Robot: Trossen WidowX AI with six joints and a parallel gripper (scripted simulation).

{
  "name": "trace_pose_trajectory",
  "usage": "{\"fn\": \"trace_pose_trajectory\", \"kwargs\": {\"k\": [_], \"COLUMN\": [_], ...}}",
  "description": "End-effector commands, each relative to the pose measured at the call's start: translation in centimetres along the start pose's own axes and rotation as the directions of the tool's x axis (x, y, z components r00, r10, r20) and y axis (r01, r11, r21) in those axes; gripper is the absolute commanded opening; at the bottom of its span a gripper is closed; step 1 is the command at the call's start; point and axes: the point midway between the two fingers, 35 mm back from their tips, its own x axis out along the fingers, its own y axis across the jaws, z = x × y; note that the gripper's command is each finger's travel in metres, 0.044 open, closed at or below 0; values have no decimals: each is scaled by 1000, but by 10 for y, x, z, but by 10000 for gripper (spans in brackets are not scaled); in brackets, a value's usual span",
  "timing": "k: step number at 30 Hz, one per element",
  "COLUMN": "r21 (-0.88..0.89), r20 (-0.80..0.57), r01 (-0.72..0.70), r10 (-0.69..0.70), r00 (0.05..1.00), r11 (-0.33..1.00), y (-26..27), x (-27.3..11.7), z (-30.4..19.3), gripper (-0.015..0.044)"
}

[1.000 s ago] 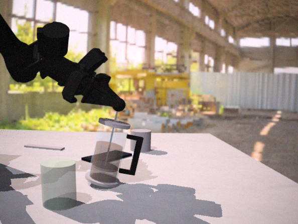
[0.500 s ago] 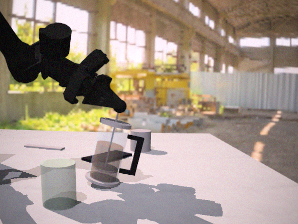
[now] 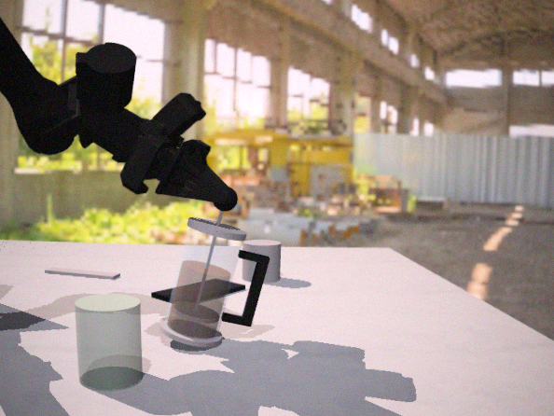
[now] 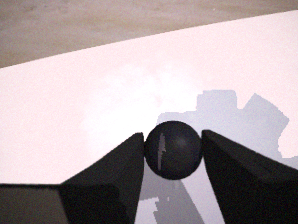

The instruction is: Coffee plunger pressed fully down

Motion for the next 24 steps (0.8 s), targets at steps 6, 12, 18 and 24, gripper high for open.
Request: {"fn": "trace_pose_trajectory", "kwargs": {"k": [6, 12, 18, 24], "r21": [-12, -12, -12, -12], "r20": [-21, -21, -21, -21], "r01": [5, 5, 5, 5], "r10": [-5, -5, -5, -5], "r00": [1000, 1000, 1000, 1000], "r11": [1000, 1000, 1000, 1000], "y": [0, 0, 0, 0], "x": [4, 5, 6, 6], "z": [-5, -5, -4, -4], "gripper": [119, 119, 119, 119]}}
